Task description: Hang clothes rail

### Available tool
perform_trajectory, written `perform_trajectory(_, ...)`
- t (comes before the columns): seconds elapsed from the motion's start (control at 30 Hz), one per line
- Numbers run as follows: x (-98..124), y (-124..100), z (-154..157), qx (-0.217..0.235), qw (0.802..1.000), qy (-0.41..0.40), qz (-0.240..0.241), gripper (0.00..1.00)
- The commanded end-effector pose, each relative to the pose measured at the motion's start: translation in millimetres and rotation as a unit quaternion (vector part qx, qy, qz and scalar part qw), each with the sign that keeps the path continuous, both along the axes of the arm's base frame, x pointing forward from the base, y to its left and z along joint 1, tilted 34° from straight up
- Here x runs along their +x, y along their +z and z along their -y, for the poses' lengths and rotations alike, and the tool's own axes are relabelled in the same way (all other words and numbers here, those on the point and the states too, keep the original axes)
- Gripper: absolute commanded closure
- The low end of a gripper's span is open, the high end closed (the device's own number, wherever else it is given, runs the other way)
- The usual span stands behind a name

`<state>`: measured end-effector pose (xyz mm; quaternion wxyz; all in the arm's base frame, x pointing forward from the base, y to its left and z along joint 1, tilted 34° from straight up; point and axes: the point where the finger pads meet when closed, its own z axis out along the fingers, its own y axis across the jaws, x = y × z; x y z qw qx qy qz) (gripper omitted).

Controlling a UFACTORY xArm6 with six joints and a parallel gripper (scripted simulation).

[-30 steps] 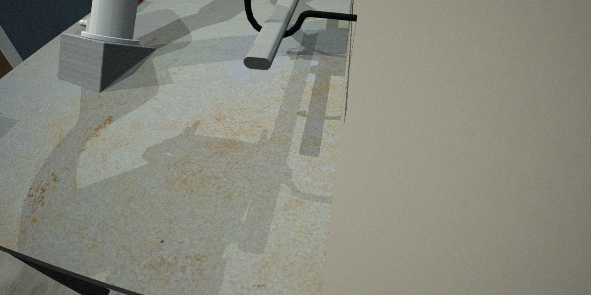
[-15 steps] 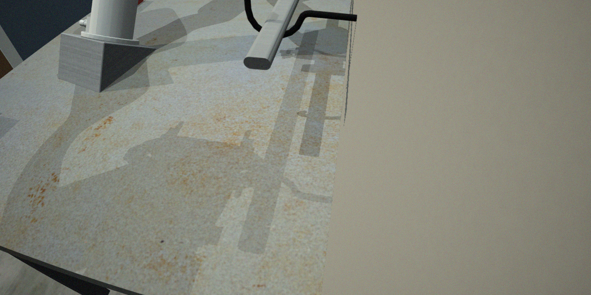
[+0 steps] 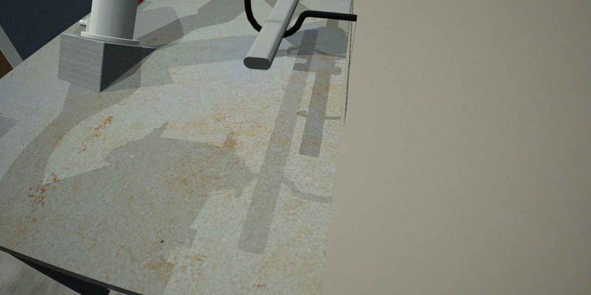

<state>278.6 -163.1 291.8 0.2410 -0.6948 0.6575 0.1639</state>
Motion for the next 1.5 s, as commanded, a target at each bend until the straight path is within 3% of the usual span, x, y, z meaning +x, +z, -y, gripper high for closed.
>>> perform_trajectory(0.0,-7,3,3,-0.001,1.0,0.0,0.001,0.0)
perform_trajectory(1.47,-69,18,19,-0.001,1.0,0.0,0.001,0.0)
